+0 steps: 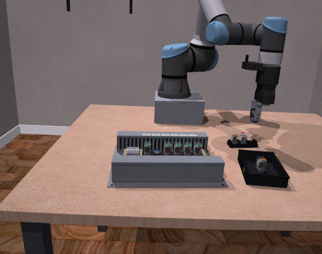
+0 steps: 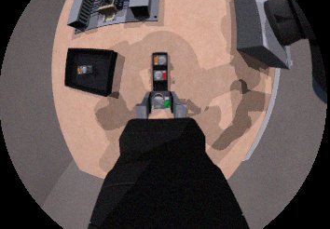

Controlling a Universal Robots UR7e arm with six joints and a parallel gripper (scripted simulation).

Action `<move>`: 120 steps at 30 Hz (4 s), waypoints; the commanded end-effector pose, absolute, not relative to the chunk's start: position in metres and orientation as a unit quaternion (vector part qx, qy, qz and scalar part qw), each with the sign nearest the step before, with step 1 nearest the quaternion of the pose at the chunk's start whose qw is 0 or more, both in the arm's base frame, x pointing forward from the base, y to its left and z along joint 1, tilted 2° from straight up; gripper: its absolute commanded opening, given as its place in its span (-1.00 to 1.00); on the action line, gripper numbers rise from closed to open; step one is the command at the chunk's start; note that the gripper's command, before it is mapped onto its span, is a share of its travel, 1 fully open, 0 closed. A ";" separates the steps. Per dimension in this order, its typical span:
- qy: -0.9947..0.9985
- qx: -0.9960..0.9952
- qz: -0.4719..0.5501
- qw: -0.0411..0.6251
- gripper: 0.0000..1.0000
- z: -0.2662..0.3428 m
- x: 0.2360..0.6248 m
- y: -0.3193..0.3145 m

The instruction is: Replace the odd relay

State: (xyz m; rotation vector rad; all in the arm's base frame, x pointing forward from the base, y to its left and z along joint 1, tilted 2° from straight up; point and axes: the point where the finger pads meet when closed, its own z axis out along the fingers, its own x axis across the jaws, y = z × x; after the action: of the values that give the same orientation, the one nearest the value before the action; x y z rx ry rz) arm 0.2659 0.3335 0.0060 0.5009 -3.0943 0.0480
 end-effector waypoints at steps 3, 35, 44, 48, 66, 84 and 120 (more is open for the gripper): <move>-0.987 0.160 0.015 0.004 -1.00 0.009 0.266 0.333; -0.987 0.160 0.015 0.004 -1.00 0.010 0.266 0.333; -0.987 0.160 0.015 0.004 -1.00 0.008 0.266 0.333; -0.987 0.160 0.015 0.004 -1.00 0.008 0.266 0.333; -0.987 0.160 0.015 0.004 -1.00 0.007 0.266 0.333; -0.962 0.272 0.015 0.006 -1.00 0.007 0.266 0.333; -0.878 0.478 0.014 0.009 -1.00 0.007 0.266 0.333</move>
State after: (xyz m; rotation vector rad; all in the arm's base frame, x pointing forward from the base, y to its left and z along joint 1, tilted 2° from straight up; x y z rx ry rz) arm 0.2653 0.3331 0.0064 1.4632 -2.7589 0.0461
